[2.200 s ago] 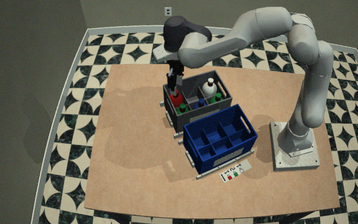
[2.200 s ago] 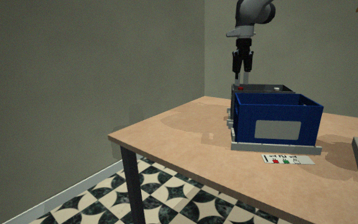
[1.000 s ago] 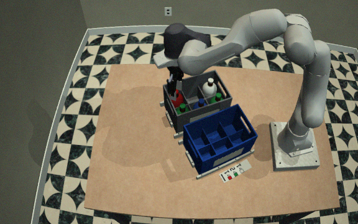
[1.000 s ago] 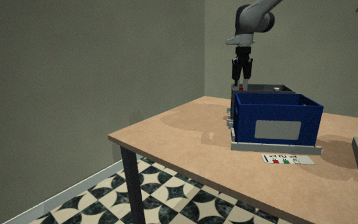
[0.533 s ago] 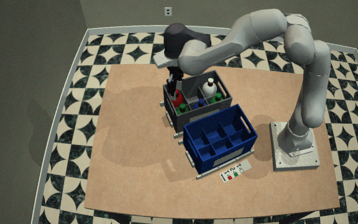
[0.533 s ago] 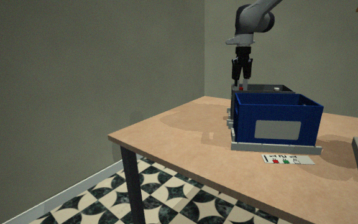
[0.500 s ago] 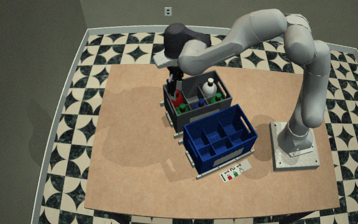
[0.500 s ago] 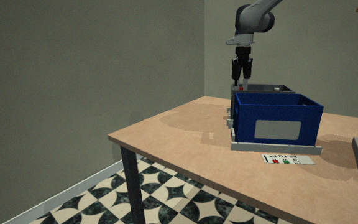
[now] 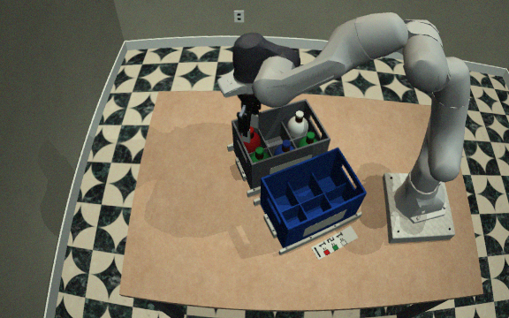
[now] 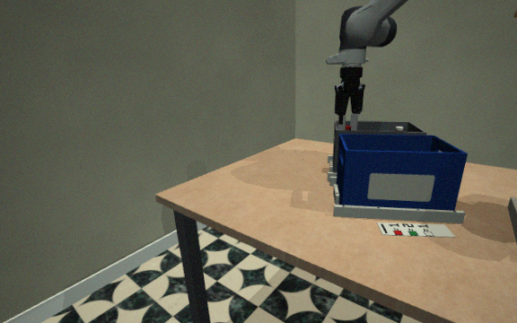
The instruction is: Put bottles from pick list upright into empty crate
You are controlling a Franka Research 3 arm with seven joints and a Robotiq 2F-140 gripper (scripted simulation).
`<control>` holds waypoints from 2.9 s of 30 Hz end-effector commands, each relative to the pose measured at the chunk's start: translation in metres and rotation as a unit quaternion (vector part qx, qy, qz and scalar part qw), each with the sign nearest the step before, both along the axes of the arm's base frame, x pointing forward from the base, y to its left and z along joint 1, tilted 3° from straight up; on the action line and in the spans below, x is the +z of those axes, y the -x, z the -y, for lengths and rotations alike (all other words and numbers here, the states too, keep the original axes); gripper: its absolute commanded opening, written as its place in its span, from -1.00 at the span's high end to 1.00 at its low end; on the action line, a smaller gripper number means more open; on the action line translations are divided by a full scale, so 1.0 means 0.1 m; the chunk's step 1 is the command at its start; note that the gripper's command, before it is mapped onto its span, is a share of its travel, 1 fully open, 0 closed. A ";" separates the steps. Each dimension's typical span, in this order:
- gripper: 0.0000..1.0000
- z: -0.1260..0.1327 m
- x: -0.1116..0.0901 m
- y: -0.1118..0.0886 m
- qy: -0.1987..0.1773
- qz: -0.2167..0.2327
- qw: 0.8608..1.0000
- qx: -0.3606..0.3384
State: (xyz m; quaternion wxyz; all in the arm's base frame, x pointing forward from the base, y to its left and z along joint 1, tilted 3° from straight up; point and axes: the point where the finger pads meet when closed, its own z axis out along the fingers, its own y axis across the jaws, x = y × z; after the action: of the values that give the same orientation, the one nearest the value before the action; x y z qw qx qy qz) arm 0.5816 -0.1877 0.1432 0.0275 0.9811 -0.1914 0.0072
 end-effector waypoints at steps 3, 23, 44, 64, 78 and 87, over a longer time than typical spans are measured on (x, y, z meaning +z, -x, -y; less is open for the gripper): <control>0.24 0.02 -0.02 0.01 0.001 -0.001 1.000 0.000; 1.00 0.02 0.01 0.01 0.001 -0.001 1.000 0.000; 1.00 0.02 0.01 0.01 0.001 -0.001 1.000 0.000; 1.00 0.02 0.01 0.01 0.001 -0.001 1.000 0.000; 1.00 0.02 0.01 0.01 0.001 -0.001 1.000 0.000; 1.00 0.02 0.01 0.01 0.001 -0.001 1.000 0.000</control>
State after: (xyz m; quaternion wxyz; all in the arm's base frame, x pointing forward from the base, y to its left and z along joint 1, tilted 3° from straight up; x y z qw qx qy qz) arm 0.5815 -0.1877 0.1434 0.0275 0.9811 -0.1914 0.0070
